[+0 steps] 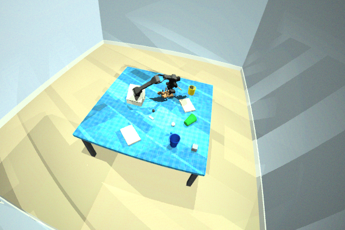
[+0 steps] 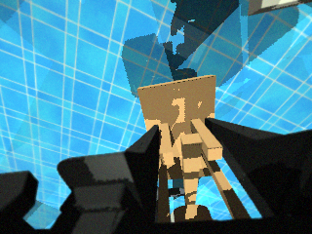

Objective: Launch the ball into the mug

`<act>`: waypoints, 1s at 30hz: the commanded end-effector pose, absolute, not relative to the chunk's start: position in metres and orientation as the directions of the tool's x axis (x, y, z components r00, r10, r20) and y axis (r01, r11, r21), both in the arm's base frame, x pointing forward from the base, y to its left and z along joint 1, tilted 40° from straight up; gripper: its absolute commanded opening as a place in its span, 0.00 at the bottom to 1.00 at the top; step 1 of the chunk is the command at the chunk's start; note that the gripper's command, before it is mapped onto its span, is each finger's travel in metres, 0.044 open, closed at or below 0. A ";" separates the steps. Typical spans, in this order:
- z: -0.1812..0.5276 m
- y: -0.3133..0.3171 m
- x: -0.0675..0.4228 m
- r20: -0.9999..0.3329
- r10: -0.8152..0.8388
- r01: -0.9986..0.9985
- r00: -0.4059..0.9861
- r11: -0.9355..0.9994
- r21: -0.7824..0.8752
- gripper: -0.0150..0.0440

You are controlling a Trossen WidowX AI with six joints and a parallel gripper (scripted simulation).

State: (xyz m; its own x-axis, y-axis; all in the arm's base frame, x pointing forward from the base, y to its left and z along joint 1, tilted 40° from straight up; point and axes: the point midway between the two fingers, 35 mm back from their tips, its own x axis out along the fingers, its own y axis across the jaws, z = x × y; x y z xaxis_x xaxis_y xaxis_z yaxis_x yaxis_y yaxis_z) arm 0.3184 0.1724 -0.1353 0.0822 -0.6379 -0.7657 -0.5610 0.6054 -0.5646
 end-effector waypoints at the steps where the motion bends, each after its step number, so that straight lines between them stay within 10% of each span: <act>1: -0.120 0.188 0.321 -0.777 -0.622 -0.552 0.101 0.615 -0.564 0.25; 30: -0.155 0.160 0.328 -0.774 -0.625 -0.555 0.103 0.609 -0.567 0.25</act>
